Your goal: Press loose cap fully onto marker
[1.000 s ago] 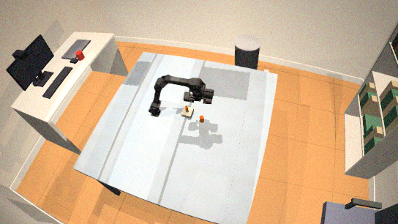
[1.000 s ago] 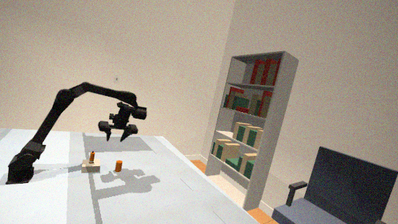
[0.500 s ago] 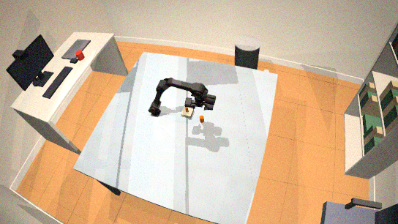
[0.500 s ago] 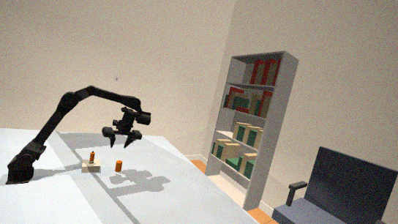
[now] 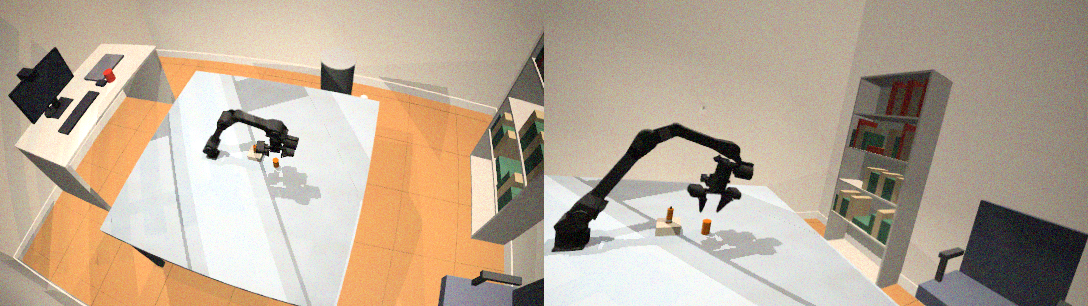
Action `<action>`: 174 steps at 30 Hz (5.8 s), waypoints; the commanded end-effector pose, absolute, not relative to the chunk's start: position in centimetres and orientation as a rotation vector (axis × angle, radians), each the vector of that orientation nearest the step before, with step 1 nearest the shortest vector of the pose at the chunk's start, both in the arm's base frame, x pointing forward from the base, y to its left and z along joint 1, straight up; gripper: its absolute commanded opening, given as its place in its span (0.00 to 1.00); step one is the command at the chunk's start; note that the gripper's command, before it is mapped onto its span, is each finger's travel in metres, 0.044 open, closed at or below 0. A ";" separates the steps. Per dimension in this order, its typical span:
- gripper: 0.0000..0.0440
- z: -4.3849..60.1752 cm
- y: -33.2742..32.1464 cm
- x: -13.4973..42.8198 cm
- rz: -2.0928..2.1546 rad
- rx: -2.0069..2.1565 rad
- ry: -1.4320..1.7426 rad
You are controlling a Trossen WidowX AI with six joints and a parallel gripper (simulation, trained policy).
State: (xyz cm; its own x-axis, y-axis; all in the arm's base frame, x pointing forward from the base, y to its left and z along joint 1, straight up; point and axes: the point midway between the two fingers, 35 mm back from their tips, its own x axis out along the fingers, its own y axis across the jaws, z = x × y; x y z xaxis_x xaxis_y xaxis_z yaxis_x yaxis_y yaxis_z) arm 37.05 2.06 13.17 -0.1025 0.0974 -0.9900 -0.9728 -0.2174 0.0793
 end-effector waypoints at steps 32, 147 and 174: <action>0.19 8.8 2.3 36.2 1.643 -1.487 1.030; 0.33 8.1 5.5 23.5 1.957 -1.704 0.759; 1.00 9.1 6.1 22.1 1.935 -1.737 0.625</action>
State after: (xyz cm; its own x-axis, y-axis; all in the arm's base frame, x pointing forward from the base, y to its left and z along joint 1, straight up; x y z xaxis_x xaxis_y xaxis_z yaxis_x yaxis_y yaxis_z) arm 21.85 5.95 8.46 -0.1305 0.0231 -0.9912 -0.6179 -0.7838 0.0631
